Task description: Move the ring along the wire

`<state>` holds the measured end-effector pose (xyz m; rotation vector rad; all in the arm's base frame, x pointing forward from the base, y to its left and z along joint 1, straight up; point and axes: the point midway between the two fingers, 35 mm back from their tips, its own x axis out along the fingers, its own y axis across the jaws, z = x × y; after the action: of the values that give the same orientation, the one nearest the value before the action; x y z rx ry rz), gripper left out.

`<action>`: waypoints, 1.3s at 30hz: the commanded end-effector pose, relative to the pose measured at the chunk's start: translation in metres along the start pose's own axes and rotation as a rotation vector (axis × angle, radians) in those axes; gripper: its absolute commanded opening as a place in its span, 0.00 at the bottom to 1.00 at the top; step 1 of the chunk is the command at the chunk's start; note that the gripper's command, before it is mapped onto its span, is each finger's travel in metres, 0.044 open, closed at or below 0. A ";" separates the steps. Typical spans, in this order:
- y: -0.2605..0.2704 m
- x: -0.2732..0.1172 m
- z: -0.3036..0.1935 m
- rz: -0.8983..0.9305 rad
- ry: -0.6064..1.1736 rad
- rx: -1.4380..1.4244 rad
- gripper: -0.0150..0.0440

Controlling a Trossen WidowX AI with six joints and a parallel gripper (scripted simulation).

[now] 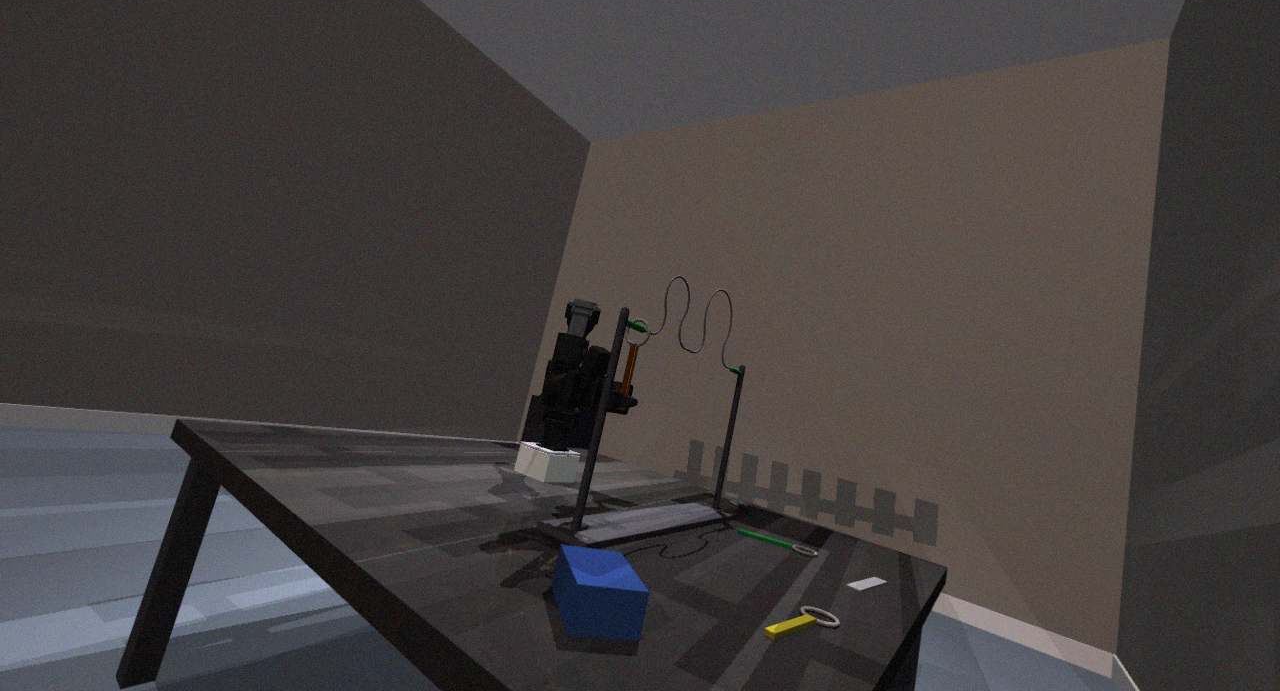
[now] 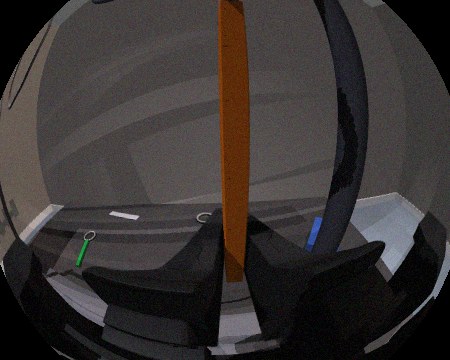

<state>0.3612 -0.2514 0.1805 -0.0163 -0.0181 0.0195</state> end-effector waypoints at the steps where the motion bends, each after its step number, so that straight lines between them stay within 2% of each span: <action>1: 0.000 0.000 0.009 -0.005 -0.008 -0.012 0.00; 39: 0.012 0.000 0.009 -0.006 -0.007 -0.010 0.00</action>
<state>0.3615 -0.2447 0.1864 -0.0180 -0.0201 0.0138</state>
